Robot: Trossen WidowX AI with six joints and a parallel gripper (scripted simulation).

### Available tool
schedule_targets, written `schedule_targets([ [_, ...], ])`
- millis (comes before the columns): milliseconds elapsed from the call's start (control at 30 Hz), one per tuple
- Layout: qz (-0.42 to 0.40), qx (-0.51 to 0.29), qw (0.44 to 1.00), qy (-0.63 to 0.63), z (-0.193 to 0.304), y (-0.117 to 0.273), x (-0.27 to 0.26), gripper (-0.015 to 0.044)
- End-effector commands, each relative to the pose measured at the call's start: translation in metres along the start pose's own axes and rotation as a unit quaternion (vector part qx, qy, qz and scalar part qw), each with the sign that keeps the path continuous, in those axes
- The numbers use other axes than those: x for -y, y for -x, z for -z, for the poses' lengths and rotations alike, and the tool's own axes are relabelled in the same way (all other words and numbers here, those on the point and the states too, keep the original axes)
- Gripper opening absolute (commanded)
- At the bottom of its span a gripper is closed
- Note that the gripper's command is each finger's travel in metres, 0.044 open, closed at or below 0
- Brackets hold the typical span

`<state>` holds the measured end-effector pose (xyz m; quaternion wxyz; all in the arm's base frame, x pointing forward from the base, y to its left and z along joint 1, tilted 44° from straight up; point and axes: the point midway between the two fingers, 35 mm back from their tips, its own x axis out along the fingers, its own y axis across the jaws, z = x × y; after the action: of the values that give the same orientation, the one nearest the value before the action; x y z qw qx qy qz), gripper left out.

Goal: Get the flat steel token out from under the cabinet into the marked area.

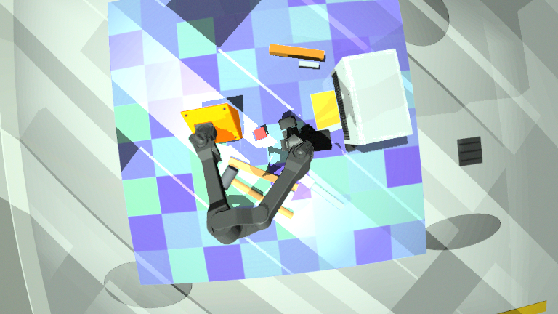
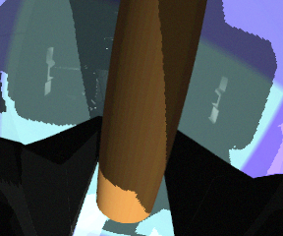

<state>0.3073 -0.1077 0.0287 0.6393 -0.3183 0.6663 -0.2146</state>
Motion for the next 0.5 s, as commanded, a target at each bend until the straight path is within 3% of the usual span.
schedule_targets([
  [0,0.0,-0.001,1.0,0.003,0.005,-0.001,-0.001,0.0],
  [467,0.0,-0.002,1.0,0.004,0.022,-0.001,0.001,0.0],
])
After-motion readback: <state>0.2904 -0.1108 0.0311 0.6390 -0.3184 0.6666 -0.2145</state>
